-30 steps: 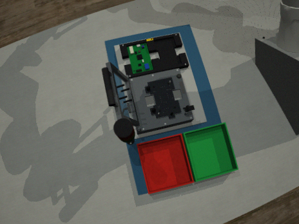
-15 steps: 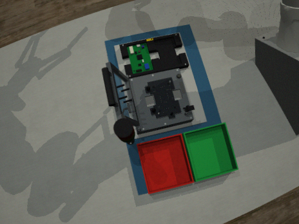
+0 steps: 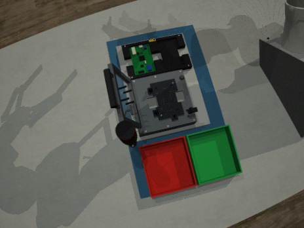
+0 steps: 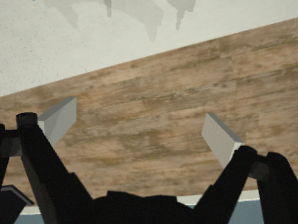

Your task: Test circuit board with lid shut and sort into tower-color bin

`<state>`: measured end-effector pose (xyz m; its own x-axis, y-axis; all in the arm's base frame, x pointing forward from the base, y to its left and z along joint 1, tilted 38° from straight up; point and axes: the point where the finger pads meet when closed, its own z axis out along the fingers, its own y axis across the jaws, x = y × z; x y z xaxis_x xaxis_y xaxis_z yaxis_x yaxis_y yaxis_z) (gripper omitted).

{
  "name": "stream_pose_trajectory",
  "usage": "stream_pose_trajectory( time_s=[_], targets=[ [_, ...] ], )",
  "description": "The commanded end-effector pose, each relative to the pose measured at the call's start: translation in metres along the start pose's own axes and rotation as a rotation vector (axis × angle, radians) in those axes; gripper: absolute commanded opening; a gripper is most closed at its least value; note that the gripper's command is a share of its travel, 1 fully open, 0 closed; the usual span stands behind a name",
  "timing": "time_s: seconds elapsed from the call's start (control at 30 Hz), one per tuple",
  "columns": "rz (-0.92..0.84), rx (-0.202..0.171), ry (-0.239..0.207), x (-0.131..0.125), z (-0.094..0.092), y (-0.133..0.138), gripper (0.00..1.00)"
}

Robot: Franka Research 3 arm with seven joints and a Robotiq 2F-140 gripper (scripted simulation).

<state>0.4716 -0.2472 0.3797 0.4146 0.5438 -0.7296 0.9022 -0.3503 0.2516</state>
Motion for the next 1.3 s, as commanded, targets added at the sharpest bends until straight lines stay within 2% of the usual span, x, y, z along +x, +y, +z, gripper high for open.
stream_pose_trajectory(
  time_s=[0.0, 0.03, 0.1, 0.13, 0.6, 0.8, 1.03, 1.07, 1.27],
  targets=[
    [-0.052, -0.026, 0.056, 0.038, -0.019, -0.008, 1.00],
    [-0.065, -0.032, 0.068, 0.048, -0.024, -0.011, 1.00],
    [-0.065, -0.032, 0.068, 0.048, -0.024, -0.011, 1.00],
    [-0.097, -0.048, 0.097, 0.073, -0.037, -0.020, 1.00],
    [-0.275, -0.115, 0.241, 0.195, -0.105, -0.094, 1.00],
    [-0.295, -0.121, 0.255, 0.207, -0.112, -0.104, 1.00],
    [-0.297, -0.121, 0.256, 0.208, -0.113, -0.105, 1.00],
    [-0.297, -0.121, 0.256, 0.208, -0.113, -0.105, 0.58],
    [-0.297, -0.121, 0.256, 0.208, -0.113, -0.105, 0.58]
  ],
)
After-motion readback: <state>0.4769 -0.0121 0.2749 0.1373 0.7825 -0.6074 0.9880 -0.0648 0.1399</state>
